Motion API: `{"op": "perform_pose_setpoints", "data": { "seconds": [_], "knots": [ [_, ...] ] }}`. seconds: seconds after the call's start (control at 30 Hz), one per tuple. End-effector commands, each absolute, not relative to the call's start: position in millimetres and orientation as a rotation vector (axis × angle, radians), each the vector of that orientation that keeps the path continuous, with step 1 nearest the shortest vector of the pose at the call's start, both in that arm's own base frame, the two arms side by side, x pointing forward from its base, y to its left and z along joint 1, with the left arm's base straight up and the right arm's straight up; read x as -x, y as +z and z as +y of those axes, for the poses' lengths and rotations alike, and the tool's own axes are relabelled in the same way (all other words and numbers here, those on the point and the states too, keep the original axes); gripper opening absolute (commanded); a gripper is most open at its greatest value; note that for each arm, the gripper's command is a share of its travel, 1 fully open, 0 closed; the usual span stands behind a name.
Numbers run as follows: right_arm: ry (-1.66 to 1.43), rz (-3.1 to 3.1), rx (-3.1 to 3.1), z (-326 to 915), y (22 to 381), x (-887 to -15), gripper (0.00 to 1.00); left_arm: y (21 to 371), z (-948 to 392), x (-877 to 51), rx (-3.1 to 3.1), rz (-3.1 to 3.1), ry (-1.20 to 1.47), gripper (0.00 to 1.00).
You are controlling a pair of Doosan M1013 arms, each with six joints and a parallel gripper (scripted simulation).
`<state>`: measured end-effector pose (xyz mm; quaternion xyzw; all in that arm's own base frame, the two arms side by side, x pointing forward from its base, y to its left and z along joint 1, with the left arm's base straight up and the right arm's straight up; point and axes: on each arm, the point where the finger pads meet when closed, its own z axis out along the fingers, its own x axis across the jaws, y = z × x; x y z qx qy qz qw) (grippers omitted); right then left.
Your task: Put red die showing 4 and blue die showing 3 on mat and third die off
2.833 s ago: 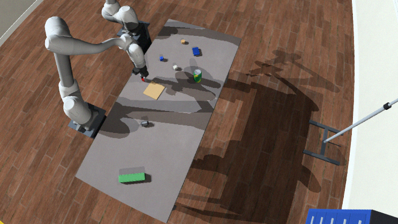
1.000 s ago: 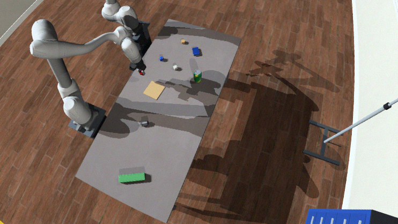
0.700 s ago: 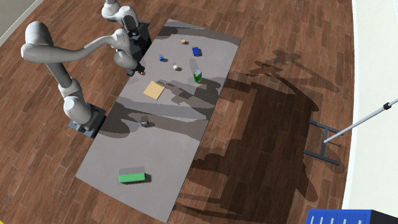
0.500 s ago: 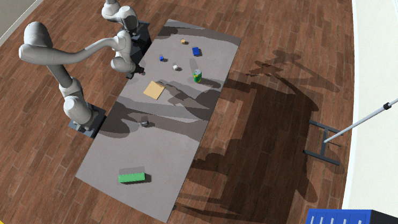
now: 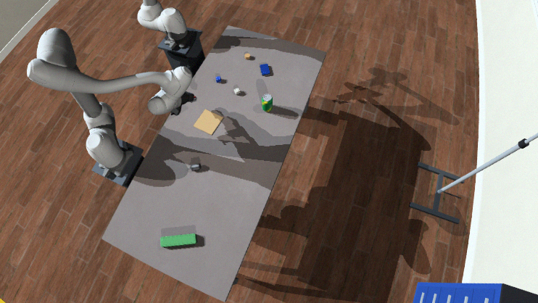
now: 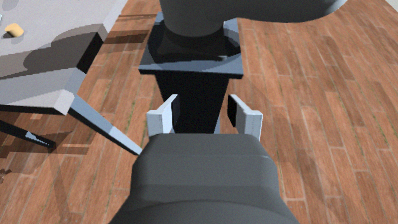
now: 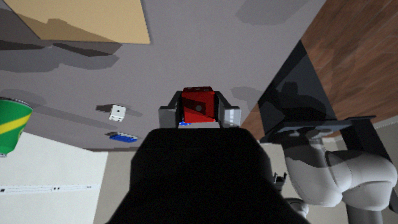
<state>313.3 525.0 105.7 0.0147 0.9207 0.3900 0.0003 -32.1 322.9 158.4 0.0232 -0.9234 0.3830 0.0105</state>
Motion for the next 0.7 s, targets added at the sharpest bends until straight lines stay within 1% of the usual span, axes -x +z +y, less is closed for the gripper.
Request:
{"op": "perform_pose_setpoints", "data": {
  "seconds": [0.0, 0.2, 0.67],
  "knots": [
    [1.397, 2.808, -0.023, 524.1, 103.8, -310.6, 0.57, 158.8, 323.2, 32.2, -0.072, -2.882, 1.194, 1.0],
    [1.596, 2.699, -0.022, 523.5, 102.4, -310.3, 0.57, 158.8, 323.2, 32.2, -0.072, -2.882, 1.194, 1.0],
    [1.614, 2.685, -0.022, 523.2, 97.1, -311.0, 0.57, 158.8, 323.2, 32.2, -0.072, -2.882, 1.194, 1.0]
  ]
}}
